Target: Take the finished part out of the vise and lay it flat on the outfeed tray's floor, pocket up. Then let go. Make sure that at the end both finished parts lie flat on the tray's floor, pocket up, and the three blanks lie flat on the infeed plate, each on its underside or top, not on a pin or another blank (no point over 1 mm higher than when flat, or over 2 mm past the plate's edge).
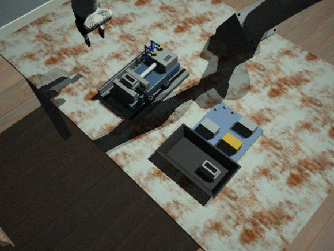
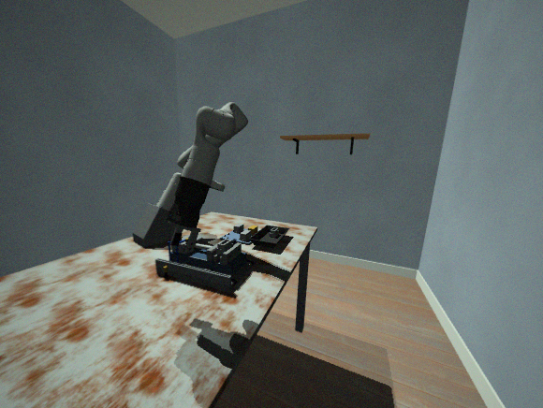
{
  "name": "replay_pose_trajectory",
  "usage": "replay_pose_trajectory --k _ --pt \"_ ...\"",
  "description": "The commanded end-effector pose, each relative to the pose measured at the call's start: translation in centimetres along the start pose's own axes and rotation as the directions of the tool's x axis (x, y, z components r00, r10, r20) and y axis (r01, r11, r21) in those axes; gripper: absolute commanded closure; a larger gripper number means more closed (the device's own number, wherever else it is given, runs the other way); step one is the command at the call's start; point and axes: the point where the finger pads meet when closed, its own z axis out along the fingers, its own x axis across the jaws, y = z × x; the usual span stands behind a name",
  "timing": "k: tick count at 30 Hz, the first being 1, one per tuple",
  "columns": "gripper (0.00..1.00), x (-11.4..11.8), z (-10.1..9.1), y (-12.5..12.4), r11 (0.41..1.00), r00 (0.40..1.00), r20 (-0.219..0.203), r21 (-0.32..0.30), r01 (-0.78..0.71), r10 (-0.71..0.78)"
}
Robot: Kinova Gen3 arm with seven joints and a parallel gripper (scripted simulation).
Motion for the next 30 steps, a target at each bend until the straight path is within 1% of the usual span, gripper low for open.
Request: replay_pose_trajectory --k 1,9,10,18,19,27,28,30 --pt "0.0 -0.2 -1.1 -1.9 0.999 1.0 -0.017 0.052 0.014 -0.013" --pt "0.0 -0.2 -1.1 -1.9 0.999 1.0 -0.017 0.052 0.014 -0.013" --pt "0.0 -0.3 -1.9 -3.9 0.994 0.999 -0.031 0.102 0.032 -0.029" --pt "0.0 -0.3 -1.9 -3.9 0.994 0.999 -0.031 0.102 0.032 -0.029" --pt "0.0 -0.5 -2.8 -5.7 0.988 0.998 -0.046 0.148 0.051 -0.045" --pt "0.0 -0.5 -2.8 -5.7 0.988 0.998 -0.046 0.148 0.051 -0.045" --pt "0.0 -0.7 -3.7 -7.4 0.98 0.996 -0.061 0.188 0.071 -0.06" --pt "0.0 -0.7 -3.7 -7.4 0.98 0.996 -0.061 0.188 0.071 -0.06"
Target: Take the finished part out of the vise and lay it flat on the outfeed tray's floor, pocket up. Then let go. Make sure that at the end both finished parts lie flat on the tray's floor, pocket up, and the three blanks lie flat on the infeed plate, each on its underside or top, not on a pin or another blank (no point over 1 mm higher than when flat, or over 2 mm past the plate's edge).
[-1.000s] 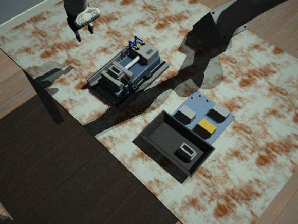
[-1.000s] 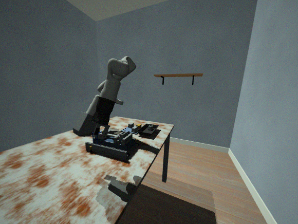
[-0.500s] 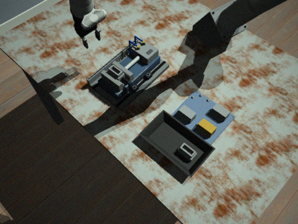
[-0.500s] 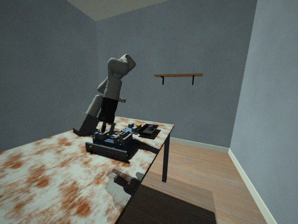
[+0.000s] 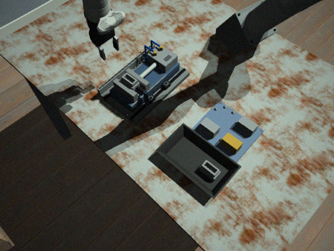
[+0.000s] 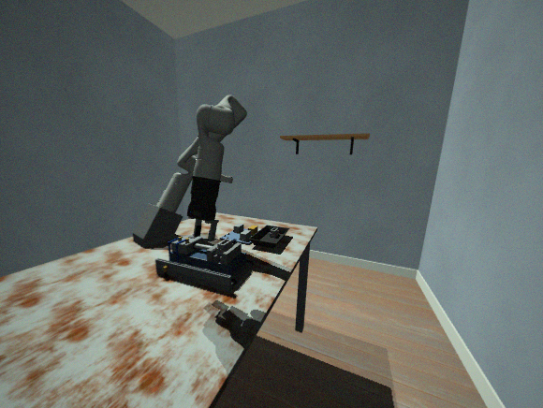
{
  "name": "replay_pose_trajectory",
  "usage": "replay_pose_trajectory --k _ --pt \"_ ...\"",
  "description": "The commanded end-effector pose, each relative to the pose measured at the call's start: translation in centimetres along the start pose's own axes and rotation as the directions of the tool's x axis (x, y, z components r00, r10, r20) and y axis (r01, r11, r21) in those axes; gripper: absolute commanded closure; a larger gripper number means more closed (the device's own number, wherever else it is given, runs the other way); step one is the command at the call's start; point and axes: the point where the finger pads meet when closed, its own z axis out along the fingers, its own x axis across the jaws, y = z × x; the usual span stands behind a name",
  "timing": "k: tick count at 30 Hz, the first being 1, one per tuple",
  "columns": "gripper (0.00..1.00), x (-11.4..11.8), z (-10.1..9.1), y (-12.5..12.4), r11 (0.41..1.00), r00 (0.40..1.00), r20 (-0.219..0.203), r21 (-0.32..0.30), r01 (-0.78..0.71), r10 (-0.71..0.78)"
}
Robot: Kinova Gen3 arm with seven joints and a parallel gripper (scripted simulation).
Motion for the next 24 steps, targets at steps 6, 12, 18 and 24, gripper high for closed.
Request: replay_pose_trajectory --k 6,12,18,24 --pt "0.0 0.1 -1.2 -1.8 0.999 1.0 -0.021 0.039 0.017 -0.016" --pt "0.0 0.1 -1.2 -1.8 0.999 1.0 -0.021 0.039 0.017 -0.016" --pt "0.0 0.0 -1.7 -3.3 0.997 0.999 -0.033 0.071 0.034 -0.032" --pt "0.0 0.0 -2.2 -4.7 0.994 0.998 -0.044 0.099 0.05 -0.046"
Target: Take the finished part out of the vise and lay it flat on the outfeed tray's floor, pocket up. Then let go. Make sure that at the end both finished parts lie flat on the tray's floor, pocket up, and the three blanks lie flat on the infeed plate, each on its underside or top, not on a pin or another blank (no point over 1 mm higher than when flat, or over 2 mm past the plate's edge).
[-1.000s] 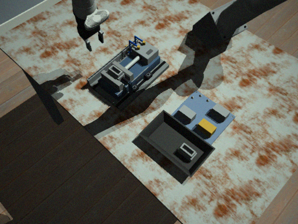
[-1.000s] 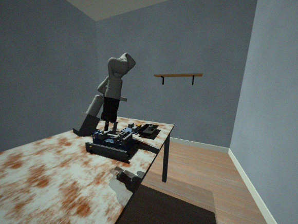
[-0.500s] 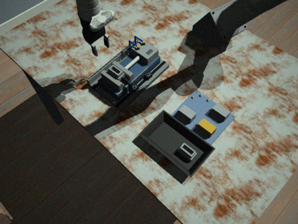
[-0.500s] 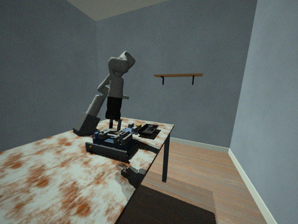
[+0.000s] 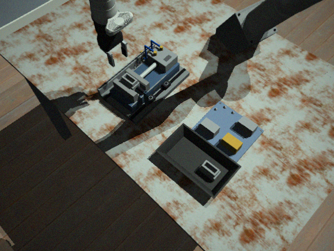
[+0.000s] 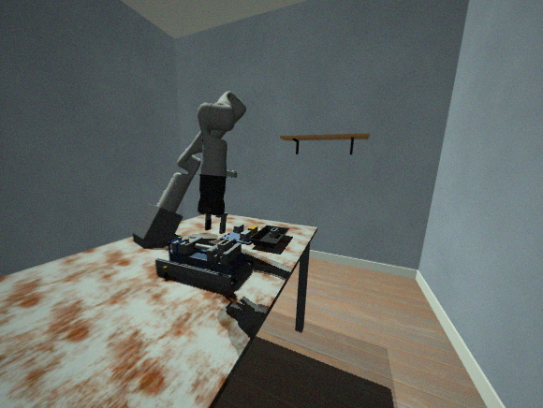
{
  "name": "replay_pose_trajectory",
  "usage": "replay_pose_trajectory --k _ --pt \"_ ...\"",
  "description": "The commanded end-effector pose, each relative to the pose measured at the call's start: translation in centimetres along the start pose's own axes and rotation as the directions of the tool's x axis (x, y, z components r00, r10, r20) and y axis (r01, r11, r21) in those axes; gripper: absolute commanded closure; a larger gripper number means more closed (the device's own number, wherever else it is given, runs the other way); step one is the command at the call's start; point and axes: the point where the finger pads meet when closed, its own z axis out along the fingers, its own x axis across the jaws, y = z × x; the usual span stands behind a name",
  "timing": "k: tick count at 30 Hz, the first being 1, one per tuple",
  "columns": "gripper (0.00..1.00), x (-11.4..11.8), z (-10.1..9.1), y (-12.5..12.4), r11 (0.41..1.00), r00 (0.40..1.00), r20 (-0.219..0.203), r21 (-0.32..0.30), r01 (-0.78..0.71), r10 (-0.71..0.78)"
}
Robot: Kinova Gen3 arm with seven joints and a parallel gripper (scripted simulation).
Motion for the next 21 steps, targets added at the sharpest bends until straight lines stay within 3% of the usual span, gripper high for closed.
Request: replay_pose_trajectory --k 1,21 --pt "0.0 0.1 -0.5 -0.2 1.0 1.0 -0.007 0.0 0.0 0.0" --pt "0.0 0.2 -1.3 -3.1 0.998 0.999 -0.029 0.058 0.036 -0.034"
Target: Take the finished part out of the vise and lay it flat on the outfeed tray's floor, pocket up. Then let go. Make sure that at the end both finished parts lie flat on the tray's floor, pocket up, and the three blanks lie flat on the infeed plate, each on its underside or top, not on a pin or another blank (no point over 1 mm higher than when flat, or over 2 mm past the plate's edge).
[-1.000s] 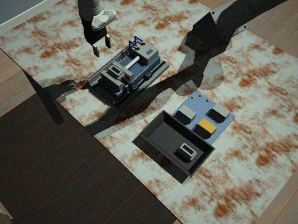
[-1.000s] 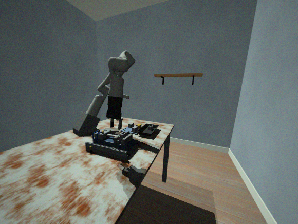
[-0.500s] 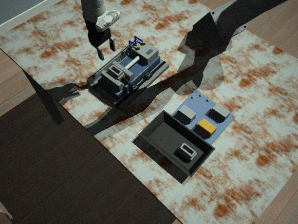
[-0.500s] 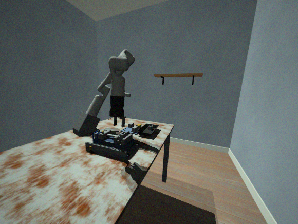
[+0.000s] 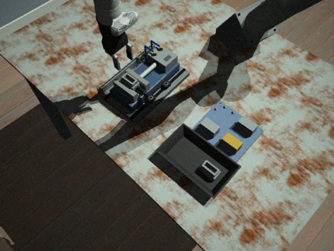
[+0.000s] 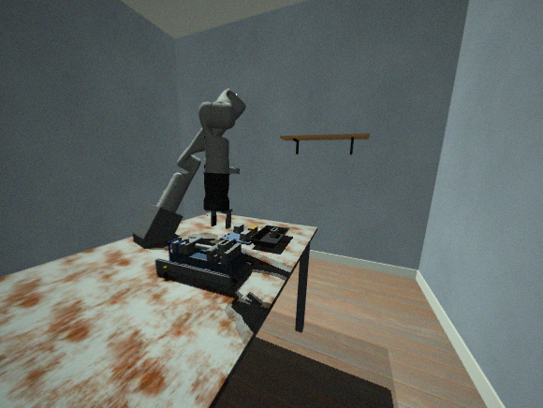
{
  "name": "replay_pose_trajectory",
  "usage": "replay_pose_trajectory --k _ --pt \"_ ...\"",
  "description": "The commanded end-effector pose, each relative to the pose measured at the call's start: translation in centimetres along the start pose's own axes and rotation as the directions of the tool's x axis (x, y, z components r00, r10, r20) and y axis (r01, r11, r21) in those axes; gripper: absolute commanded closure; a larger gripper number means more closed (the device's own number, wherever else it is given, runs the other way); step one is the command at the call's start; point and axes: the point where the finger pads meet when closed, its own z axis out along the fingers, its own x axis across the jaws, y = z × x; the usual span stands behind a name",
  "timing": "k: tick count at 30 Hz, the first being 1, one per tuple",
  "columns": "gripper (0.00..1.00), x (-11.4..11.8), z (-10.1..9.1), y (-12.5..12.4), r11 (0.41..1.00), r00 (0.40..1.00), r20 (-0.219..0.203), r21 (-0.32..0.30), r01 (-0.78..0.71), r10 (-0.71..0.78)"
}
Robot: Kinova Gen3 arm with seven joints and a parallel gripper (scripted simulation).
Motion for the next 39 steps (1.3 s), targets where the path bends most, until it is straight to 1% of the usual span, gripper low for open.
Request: replay_pose_trajectory --k 1,3,4,8,9,23,24,39 --pt "0.0 0.1 -0.3 -0.3 1.0 1.0 -0.006 0.003 0.003 -0.003" --pt "0.0 0.1 -0.3 -0.3 1.0 1.0 -0.006 0.003 0.003 -0.003" --pt "0.0 0.1 -0.5 -0.9 1.0 1.0 -0.01 0.015 0.01 -0.01" --pt "0.0 0.1 -0.5 -0.9 1.0 1.0 -0.01 0.015 0.01 -0.01" --pt "0.0 0.1 -0.6 -1.3 1.0 1.0 -0.013 0.023 0.015 -0.015" --pt "0.0 0.2 -0.7 -1.8 0.999 1.0 -0.016 0.032 0.021 -0.021" --pt "1.0 0.2 -0.7 -1.8 0.999 1.0 -0.016 0.032 0.021 -0.021" --pt "1.0 0.2 -0.7 -1.8 0.999 1.0 -0.016 0.032 0.021 -0.021"
